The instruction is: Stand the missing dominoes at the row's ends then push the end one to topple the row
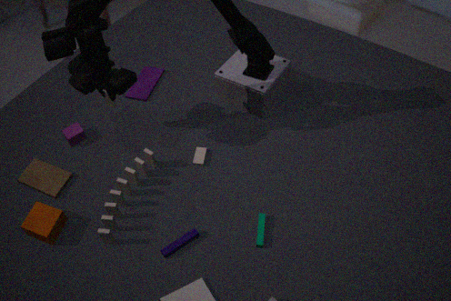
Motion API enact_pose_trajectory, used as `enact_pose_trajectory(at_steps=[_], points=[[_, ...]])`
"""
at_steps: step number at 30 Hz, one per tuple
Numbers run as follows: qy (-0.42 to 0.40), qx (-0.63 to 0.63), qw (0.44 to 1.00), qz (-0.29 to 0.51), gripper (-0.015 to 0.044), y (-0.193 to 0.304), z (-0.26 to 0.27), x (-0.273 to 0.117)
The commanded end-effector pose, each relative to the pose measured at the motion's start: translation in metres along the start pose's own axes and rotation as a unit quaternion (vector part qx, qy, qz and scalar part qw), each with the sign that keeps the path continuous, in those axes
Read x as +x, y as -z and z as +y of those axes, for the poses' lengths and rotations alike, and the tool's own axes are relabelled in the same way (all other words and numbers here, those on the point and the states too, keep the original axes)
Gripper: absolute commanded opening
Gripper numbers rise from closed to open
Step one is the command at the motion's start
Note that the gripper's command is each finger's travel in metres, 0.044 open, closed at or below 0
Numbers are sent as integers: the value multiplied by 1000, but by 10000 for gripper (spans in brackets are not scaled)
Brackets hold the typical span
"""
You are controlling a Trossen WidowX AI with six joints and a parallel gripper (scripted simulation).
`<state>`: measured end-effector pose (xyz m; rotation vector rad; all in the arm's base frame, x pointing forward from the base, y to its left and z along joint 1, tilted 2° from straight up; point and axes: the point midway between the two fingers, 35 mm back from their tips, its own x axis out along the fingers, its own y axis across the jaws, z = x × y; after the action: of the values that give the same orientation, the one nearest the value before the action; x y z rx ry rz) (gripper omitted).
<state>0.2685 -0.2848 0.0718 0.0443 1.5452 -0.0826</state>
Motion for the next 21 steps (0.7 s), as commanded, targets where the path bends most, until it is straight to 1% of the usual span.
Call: enact_pose_trajectory(at_steps=[1,8,10,13,17,18,21], points=[[9,1,1000,-10,107,2,2,-50],[9,1,1000,-10,107,1,6,-51],[8,3,1000,-10,107,-6,29,-51],[6,8,1000,-9,107,-17,83,-51],[5,15,1000,-9,107,-18,149,-49],[4,16,1000,-9,107,-17,157,-48],[4,16,1000,-9,107,-16,160,-48]])
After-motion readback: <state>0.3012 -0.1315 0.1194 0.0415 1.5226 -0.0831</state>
